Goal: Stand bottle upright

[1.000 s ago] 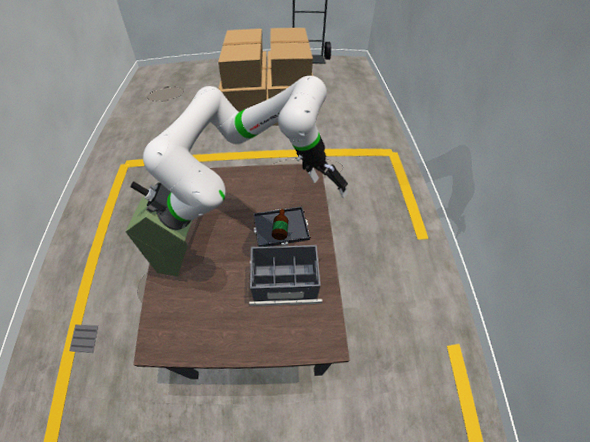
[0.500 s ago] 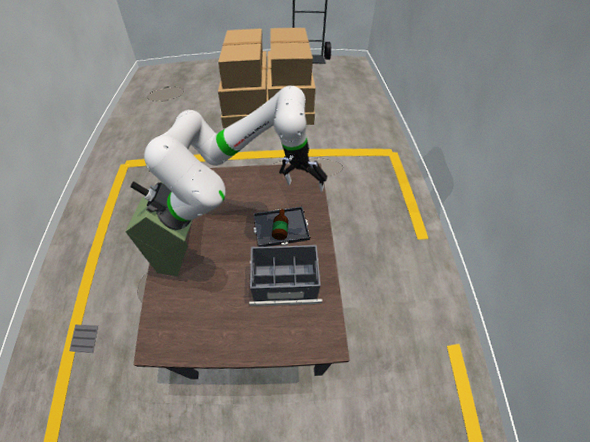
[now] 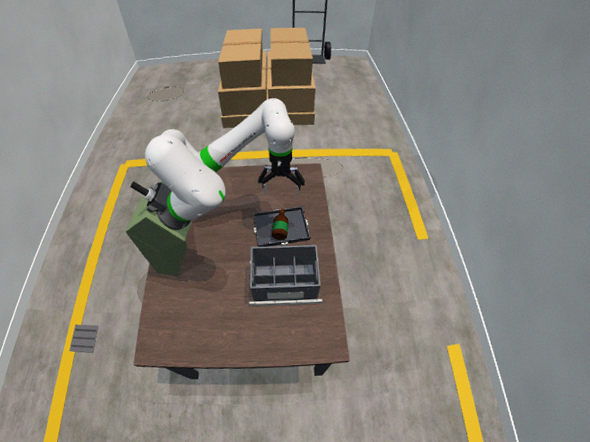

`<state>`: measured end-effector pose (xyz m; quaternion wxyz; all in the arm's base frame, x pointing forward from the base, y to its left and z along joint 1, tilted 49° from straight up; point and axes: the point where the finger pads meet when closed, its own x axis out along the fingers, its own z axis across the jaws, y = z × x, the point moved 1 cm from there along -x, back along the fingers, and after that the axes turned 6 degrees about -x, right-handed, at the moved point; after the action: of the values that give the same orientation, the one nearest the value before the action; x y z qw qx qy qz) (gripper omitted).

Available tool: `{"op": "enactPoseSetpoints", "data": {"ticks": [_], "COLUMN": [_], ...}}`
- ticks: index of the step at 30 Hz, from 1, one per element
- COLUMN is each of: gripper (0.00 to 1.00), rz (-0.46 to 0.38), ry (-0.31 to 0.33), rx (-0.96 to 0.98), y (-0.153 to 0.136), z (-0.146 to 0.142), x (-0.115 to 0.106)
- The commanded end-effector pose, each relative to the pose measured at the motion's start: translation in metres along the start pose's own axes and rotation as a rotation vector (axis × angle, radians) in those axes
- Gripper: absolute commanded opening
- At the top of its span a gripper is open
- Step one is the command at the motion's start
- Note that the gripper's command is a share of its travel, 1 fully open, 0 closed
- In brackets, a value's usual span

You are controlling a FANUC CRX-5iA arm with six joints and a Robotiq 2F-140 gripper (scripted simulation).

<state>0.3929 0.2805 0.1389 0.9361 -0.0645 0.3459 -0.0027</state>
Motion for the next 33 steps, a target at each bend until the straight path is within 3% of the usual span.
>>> {"op": "enactPoseSetpoints", "data": {"ticks": [1,3,4,33], "gripper": [1.0,1.0,0.0,0.0], "rz": [-0.002,-0.002,-0.002,-0.002], "ry": [0.004,0.004,0.004,0.004], "rx": [-0.007,-0.007,-0.007,-0.007], "y": [0.0008,0.0008,0.0008,0.0008], "z": [-0.0026,-0.0029,-0.0029,-0.0029], "x": [0.0023,0.0025,0.0025,0.0025]}}
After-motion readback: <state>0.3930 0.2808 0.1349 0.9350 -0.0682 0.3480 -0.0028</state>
